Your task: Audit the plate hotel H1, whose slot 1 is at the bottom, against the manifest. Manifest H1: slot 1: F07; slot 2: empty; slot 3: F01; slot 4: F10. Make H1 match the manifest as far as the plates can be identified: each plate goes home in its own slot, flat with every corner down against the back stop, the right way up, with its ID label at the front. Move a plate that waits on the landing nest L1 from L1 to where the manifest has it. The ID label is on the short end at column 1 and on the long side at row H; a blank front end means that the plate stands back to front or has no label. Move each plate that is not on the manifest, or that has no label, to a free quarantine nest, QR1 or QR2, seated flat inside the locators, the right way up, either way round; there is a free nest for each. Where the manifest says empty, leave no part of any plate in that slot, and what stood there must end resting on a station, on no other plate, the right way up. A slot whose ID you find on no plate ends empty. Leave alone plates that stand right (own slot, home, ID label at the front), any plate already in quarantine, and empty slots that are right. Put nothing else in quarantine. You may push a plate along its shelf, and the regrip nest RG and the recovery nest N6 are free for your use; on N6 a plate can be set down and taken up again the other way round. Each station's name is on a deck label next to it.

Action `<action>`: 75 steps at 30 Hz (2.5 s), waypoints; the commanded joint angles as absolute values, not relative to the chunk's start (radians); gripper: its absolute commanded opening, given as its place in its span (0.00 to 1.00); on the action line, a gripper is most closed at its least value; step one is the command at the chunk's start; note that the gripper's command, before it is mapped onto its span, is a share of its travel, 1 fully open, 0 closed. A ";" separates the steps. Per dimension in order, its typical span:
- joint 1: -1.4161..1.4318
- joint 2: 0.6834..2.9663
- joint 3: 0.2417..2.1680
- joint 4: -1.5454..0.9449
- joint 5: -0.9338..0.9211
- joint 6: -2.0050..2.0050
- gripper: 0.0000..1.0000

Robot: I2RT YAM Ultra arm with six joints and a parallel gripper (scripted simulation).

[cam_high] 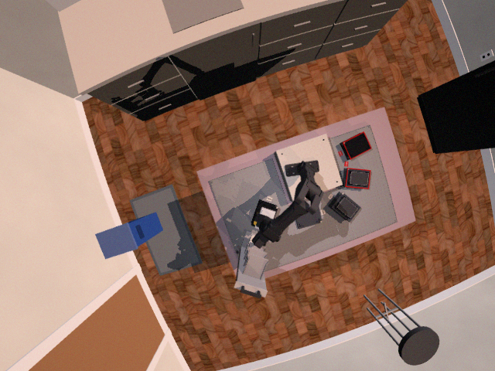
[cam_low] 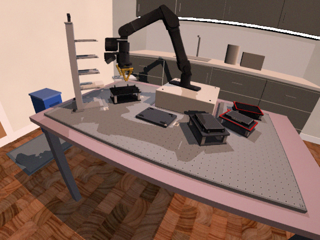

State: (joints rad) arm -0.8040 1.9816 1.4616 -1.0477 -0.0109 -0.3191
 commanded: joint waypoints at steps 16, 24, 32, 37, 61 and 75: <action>-0.806 1.945 1.575 -1.196 -0.012 -0.320 0.86; -0.806 1.939 1.630 -1.257 -0.012 -0.320 0.86; -0.807 1.936 1.711 -1.341 -0.012 -0.321 0.86; -0.807 1.937 1.743 -1.373 -0.012 -0.321 0.86; -0.755 1.932 1.871 -1.505 -0.012 -0.369 0.86; -0.645 1.905 1.836 -1.496 -0.013 -0.459 0.86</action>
